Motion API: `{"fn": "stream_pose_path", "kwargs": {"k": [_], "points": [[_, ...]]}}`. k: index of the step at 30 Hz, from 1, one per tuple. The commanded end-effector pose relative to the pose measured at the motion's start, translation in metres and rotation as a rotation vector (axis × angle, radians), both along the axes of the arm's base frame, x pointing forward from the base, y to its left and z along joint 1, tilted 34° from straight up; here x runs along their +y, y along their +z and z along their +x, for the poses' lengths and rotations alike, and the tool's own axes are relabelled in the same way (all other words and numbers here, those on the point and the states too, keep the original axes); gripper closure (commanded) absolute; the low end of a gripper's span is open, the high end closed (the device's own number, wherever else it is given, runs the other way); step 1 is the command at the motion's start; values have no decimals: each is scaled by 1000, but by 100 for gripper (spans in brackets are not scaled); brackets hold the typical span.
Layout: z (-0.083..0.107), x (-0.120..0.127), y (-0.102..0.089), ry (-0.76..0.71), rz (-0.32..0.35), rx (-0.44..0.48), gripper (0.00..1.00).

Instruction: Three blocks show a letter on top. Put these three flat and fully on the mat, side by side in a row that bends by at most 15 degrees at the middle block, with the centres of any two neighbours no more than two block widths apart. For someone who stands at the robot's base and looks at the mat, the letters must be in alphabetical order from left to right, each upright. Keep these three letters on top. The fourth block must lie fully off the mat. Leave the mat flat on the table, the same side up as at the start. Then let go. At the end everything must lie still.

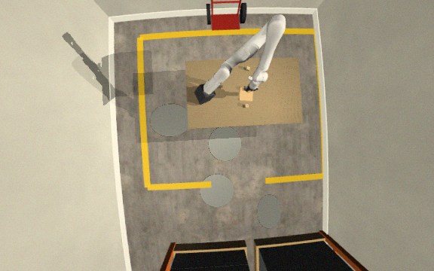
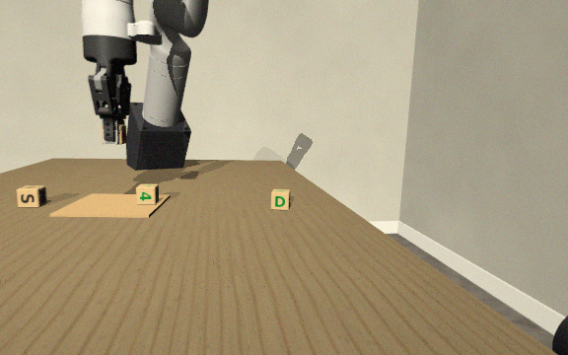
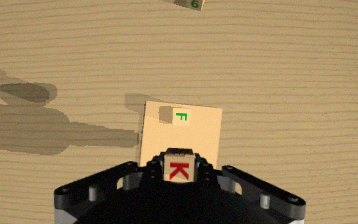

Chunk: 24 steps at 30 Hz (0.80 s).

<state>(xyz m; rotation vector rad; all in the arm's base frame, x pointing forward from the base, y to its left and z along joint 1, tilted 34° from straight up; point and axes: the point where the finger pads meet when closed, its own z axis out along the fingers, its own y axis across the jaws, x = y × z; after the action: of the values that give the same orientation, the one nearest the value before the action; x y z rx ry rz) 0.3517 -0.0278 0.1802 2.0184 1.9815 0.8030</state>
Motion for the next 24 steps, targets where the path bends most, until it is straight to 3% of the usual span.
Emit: {"fn": "stream_pose_path", "kwargs": {"k": [1,24], "points": [[0,0,-1,0,1,1,74],[11,5,-19,0,0,2,74]]}}
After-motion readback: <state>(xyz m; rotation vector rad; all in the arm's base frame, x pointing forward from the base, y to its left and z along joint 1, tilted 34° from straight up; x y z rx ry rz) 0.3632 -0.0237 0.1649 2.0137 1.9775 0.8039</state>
